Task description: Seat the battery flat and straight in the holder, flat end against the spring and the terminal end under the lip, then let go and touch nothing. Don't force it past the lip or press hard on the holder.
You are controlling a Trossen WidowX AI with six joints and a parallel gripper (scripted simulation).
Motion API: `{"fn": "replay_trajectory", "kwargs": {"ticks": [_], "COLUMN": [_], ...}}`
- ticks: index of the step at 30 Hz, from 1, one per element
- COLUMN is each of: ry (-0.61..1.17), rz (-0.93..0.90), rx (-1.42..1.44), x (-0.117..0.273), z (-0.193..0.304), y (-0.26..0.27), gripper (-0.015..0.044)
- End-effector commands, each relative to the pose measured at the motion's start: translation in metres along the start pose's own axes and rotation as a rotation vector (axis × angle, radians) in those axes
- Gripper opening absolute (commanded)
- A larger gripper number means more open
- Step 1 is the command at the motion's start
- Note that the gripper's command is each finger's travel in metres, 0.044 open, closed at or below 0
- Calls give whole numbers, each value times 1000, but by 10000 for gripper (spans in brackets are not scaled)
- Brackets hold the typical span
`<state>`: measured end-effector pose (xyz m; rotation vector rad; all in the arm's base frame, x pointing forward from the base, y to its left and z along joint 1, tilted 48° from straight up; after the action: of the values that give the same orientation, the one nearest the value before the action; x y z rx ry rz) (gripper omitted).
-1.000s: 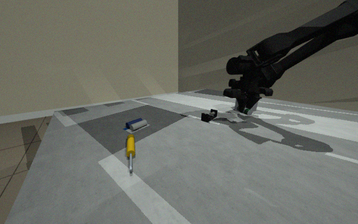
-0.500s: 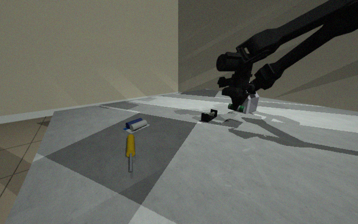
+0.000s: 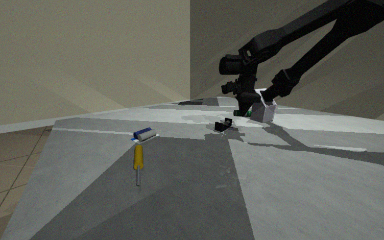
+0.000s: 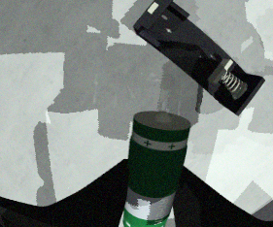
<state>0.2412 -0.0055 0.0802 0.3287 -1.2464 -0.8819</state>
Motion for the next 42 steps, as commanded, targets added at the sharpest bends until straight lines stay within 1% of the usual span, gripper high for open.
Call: {"fn": "replay_trajectory", "kwargs": {"ticks": [1,21,30,42], "ry": [-2,-1,-9,-166], "rz": [5,-1,-7,-23], "rx": [173,1009,1038,1023], "x": [3,9,8,-19], "z": [-11,-56,-57,-52], "y": [-6,-43,-45,-52], "gripper": [86,86,86,86]}}
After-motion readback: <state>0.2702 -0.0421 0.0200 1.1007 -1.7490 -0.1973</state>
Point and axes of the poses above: the point midway between the two fingers, 35 mm back from their tips, its own x axis back along the fingers, its own y axis across the jaws, z = x × y, the point moved 9 cm from there along x, back along the fingers, and after that the axes turned 15 degrees about x, right-handed, at the moved point
